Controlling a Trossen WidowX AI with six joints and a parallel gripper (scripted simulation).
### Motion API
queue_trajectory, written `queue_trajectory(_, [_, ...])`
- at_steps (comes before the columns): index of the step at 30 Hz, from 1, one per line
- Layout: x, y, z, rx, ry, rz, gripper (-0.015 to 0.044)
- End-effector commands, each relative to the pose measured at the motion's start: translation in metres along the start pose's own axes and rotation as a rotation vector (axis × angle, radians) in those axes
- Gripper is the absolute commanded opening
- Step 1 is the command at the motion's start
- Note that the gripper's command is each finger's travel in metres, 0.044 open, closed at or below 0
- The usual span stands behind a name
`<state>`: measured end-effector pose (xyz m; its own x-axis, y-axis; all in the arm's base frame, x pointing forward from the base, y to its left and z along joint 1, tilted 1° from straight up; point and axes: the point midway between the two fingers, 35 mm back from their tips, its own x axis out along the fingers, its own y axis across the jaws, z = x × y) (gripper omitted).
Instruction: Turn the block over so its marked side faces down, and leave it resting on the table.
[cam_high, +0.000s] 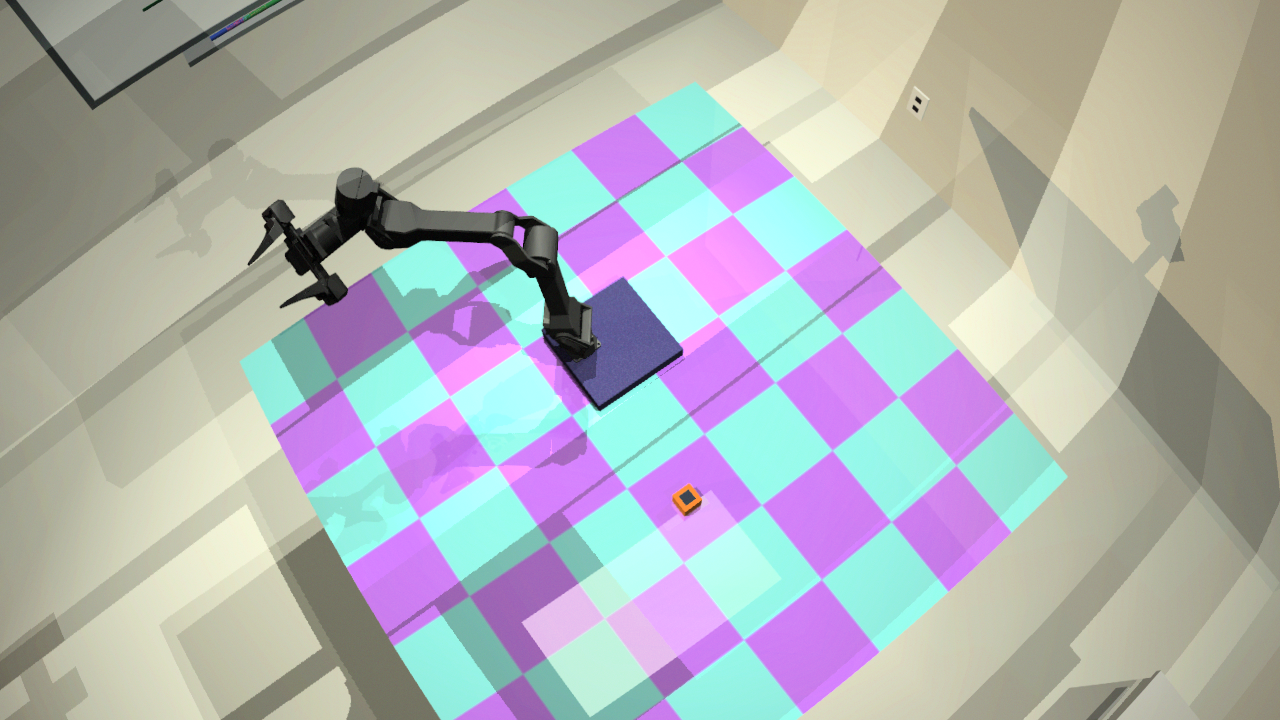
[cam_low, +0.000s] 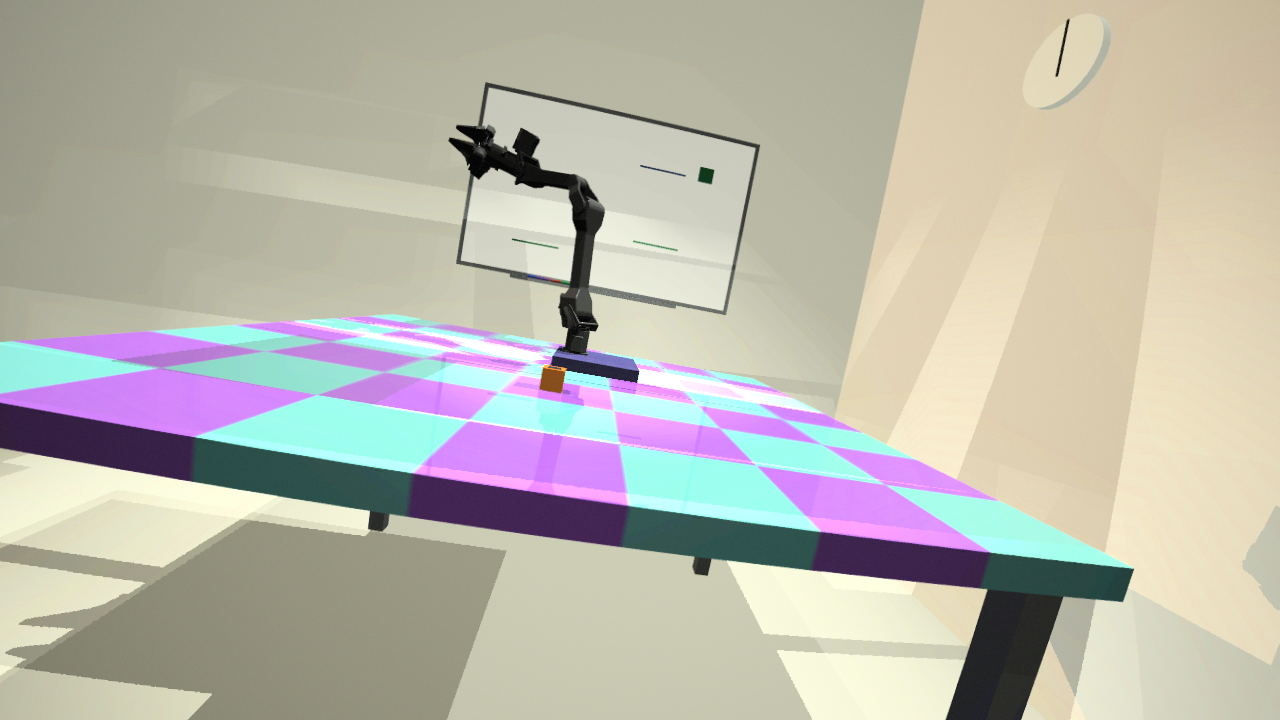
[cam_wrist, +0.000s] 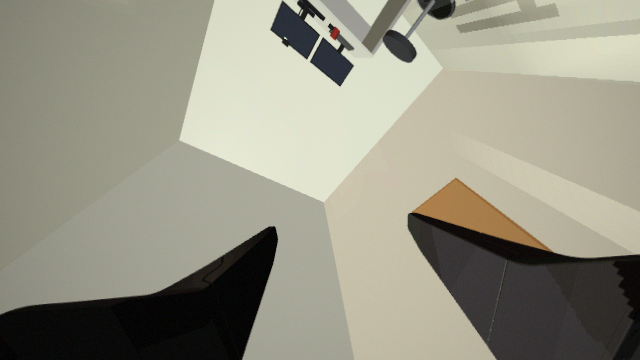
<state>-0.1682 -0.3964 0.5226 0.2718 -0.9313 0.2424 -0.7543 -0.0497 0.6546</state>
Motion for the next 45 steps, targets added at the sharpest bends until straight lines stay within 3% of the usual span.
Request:
queue_trajectory(1, [0.001,-0.001,0.0,-0.001,0.0,-0.001,0.0426])
queue_trajectory(9, [0.049,-0.062,-0.003,-0.092,0.003,-0.103,0.044])
queue_trajectory(16, [0.098,-0.158,-0.016,-0.187,0.028,-0.273,0.044])
queue_trajectory(24, [0.121,-0.261,-0.045,-0.358,0.105,-0.472,0.044])
queue_trajectory(35, [0.11,-0.414,-0.09,-0.645,0.265,-0.78,0.044])
queue_trajectory(45, [0.044,-0.55,-0.135,-1.005,0.546,-1.081,0.044])
